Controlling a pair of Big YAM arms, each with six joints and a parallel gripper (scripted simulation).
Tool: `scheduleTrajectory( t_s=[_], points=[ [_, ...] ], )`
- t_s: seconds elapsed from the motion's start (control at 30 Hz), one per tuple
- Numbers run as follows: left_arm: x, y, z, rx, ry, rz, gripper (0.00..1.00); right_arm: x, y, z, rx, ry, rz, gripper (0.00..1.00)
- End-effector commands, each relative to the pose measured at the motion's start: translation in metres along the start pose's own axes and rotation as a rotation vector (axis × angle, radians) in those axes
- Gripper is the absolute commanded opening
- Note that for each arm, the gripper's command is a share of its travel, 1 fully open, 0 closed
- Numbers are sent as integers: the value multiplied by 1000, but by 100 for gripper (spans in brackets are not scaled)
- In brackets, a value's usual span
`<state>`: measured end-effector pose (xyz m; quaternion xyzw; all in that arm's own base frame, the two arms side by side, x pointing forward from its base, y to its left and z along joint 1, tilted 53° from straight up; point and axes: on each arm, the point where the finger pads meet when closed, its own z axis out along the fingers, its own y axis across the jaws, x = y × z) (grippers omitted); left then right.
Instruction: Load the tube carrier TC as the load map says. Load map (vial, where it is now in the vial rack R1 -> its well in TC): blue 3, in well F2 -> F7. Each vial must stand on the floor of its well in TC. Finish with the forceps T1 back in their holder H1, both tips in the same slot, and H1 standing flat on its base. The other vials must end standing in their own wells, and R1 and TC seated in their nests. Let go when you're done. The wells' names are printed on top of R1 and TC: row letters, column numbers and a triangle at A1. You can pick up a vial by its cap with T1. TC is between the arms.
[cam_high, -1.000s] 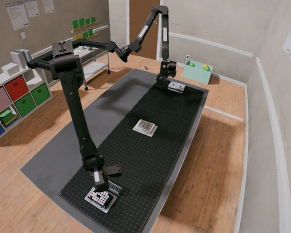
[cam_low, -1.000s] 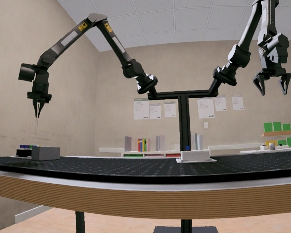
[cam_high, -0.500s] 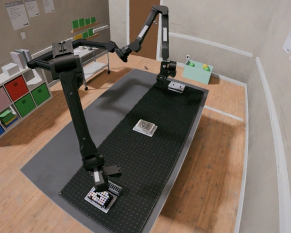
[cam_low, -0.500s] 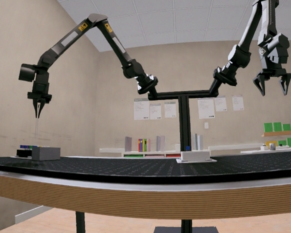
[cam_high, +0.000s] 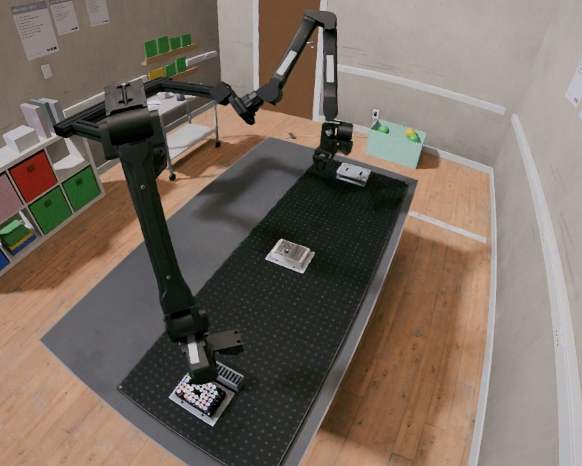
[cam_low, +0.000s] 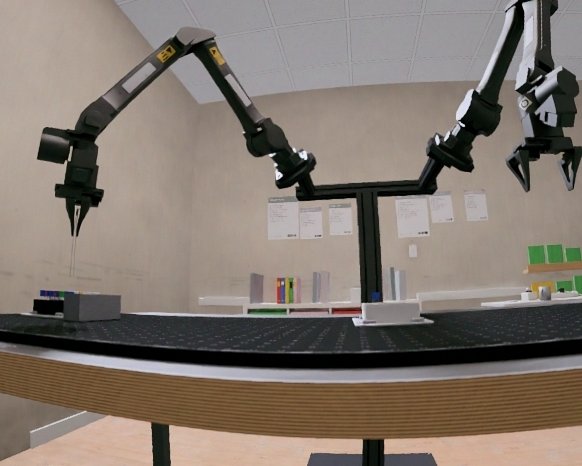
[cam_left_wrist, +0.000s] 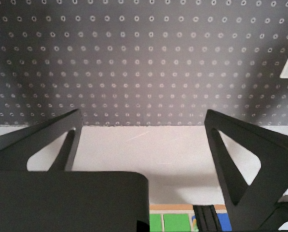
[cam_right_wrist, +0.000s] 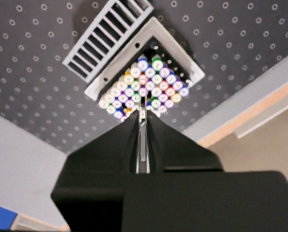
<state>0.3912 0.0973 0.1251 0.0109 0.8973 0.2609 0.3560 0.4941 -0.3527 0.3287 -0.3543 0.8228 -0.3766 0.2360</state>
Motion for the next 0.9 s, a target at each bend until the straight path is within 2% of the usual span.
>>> scheduleTrajectory(
  t_s=[0.0, 0.3, 0.33, 0.43, 0.5, 0.87],
  points=[
    [-4, 1, -1, -3, -13, 1, 100, -7, 3, 9, -6, -12, -16, 8],
    [-4, 1, -1, -3, -13, 1, 100, -7, 2, 9, -5, -12, -16, 8],
    [-4, 1, -1, -3, -13, 1, 100, -7, 10, 9, -35, -14, -16, 8],
    [-4, 1, -1, -3, -13, 1, 100, -6, 10, 9, -35, -14, -16, 8],
    [-4, 1, -1, -3, -13, 1, 100, -6, 3, 9, -13, -11, -16, 8],
    [-4, 1, -1, -3, -13, 1, 100, -5, 0, 9, -4, -6, -16, 8]
  ],
)
